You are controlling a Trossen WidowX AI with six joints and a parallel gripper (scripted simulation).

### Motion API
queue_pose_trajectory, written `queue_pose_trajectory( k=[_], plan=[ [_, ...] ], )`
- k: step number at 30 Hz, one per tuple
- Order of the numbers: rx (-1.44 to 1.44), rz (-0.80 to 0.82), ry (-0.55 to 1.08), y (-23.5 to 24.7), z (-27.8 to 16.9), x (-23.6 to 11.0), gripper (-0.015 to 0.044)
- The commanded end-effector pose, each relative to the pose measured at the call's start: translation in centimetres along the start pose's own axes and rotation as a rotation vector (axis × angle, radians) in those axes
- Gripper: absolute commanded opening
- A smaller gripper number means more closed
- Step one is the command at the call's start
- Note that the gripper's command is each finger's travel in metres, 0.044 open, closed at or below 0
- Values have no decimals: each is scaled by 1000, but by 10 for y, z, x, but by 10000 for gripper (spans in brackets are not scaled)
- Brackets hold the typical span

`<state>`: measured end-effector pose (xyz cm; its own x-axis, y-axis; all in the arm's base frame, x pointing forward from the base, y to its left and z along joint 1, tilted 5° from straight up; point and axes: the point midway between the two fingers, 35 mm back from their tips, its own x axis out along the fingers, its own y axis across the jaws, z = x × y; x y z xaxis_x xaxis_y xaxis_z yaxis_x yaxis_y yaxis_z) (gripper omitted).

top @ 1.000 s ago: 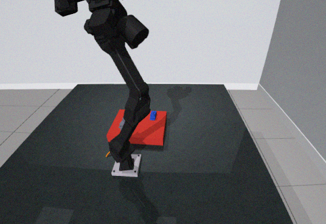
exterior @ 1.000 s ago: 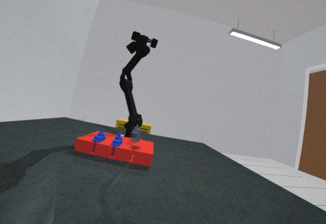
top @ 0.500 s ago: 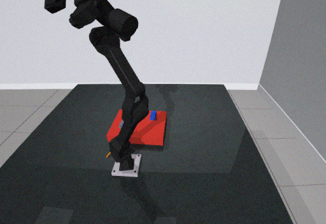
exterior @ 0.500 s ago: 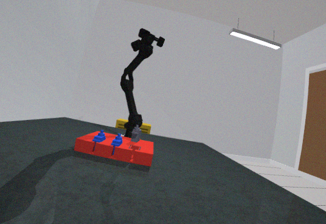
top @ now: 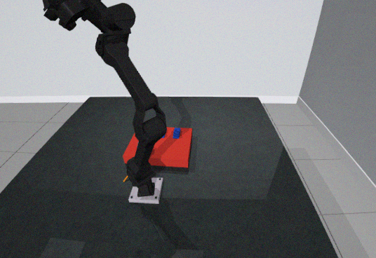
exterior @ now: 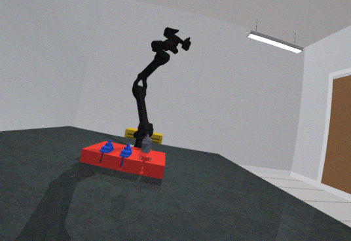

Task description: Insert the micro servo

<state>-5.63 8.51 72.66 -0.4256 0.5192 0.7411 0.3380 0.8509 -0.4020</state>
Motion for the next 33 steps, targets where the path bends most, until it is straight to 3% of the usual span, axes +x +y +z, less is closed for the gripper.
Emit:
queue_pose_trajectory(
  k=[1,16,33],
  plan=[
    [-5,61,73,24,-18,-4,440],
    [-41,414,378,132,-88,-53,440],
    [-86,898,632,234,-131,-164,440]
  ],
)
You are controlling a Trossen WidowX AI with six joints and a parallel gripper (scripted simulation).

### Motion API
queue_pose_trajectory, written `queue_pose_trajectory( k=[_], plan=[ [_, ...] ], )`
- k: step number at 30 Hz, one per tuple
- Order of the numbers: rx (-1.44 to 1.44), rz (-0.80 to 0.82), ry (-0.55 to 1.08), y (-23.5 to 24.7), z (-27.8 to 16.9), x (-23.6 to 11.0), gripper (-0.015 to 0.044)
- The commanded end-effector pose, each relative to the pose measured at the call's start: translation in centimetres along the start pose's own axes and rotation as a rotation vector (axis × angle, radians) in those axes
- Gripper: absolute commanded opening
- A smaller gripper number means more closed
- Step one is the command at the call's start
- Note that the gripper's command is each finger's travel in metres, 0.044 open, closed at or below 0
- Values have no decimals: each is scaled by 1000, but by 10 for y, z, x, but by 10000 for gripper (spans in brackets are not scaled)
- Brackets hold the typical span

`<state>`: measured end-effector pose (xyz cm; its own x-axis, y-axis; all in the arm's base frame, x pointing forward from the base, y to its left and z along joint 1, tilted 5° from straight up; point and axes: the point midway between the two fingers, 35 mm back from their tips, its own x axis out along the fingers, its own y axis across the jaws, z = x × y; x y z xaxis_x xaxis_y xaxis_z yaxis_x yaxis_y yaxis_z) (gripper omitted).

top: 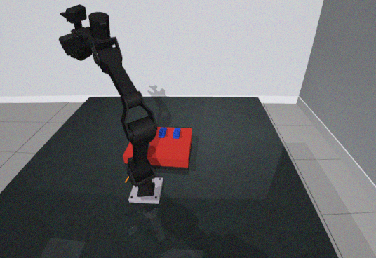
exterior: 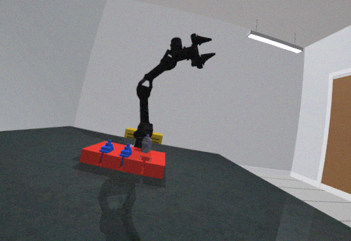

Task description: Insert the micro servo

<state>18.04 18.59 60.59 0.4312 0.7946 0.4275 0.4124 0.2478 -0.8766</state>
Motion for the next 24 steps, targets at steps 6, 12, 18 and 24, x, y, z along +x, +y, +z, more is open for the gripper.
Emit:
queue_pose_trajectory(
  k=[6,12,18,24],
  plan=[
    [-49,281,104,83,-28,-5,440],
    [-84,473,148,134,-42,-21,440],
    [-114,670,171,182,-52,-44,440],
    [-137,870,170,226,-57,-75,440]
  ],
)
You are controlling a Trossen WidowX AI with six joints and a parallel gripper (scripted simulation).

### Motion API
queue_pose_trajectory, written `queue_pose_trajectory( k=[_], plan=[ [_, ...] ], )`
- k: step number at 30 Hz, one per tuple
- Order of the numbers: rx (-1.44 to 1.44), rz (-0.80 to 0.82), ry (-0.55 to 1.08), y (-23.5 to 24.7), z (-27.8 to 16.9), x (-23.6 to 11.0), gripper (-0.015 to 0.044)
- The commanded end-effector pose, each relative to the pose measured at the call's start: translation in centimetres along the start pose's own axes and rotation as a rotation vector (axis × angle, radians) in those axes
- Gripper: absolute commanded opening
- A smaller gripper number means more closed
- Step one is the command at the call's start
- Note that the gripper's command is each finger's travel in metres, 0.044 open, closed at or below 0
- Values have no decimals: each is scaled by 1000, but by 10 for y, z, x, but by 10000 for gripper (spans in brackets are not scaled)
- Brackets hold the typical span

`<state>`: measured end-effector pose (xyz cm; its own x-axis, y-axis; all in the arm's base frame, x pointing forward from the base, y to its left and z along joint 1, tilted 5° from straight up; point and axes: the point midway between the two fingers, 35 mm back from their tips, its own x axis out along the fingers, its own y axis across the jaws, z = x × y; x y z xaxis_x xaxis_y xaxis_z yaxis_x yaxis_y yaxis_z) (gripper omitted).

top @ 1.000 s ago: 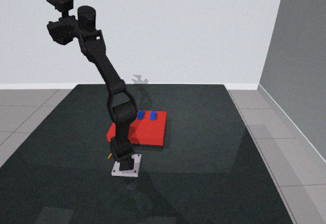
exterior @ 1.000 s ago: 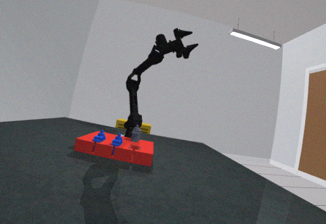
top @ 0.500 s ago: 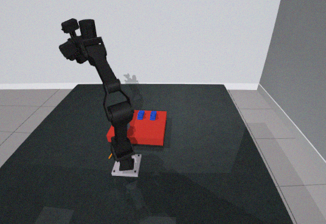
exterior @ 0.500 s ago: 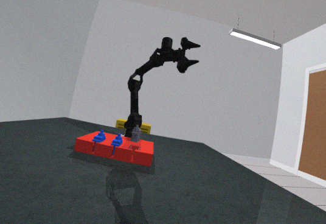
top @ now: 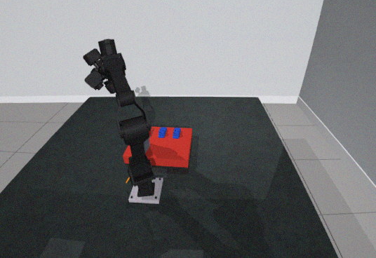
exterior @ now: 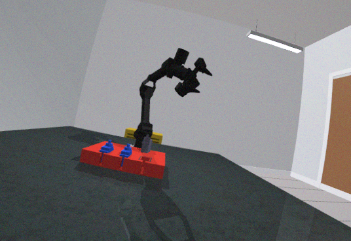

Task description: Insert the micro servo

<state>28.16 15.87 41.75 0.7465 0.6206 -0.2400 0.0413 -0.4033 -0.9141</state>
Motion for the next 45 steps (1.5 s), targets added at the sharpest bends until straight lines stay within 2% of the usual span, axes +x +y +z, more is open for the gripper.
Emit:
queue_pose_trajectory(
  k=[1,14,30,36,45],
  plan=[
    [-24,142,-6,39,0,7,440],
    [-120,567,-86,150,4,-9,440],
    [-185,1009,-375,251,35,-72,440],
    [-192,1118,-502,272,46,-99,440],
    [-192,1121,-506,279,49,-97,440]
  ],
)
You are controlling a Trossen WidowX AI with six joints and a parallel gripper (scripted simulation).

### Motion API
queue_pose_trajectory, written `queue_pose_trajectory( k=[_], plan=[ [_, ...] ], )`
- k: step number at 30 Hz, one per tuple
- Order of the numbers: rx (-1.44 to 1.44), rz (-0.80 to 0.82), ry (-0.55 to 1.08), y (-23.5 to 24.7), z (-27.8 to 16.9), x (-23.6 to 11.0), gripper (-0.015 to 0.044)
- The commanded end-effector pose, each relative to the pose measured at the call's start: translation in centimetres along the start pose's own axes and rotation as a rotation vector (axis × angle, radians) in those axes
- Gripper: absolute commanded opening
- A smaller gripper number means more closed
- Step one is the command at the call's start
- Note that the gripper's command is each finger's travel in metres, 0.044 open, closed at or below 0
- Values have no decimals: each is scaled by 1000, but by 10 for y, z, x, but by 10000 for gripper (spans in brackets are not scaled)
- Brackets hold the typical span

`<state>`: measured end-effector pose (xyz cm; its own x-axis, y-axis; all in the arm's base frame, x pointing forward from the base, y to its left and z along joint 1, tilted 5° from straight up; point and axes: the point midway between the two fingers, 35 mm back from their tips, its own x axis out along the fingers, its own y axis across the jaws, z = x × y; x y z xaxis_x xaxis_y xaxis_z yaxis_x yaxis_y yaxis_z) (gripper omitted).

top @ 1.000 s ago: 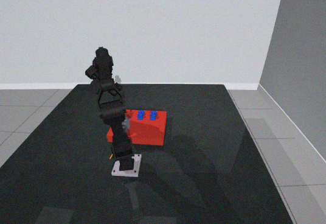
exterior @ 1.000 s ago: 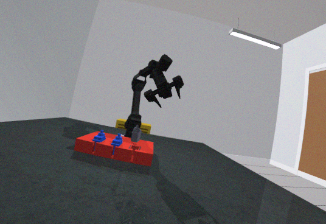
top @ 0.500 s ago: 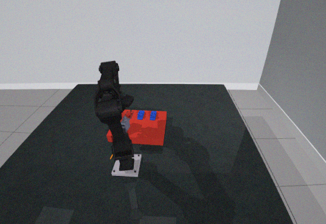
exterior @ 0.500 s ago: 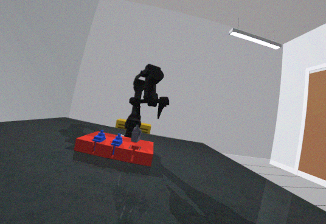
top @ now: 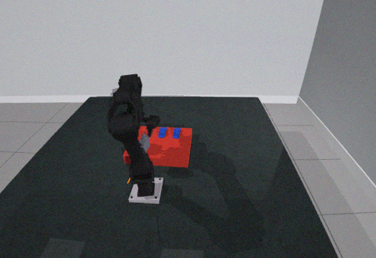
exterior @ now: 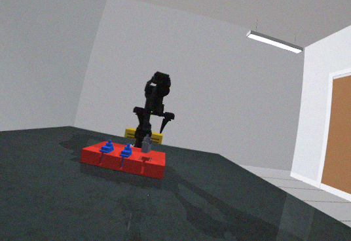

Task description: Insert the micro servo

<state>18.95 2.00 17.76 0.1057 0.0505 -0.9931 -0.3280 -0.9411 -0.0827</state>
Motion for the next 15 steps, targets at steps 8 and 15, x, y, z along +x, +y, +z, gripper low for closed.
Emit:
queue_pose_trajectory(
  k=[8,15],
  plan=[
    [-5,10,-8,3,1,26,440],
    [-5,10,-8,3,1,34,440]
  ],
)
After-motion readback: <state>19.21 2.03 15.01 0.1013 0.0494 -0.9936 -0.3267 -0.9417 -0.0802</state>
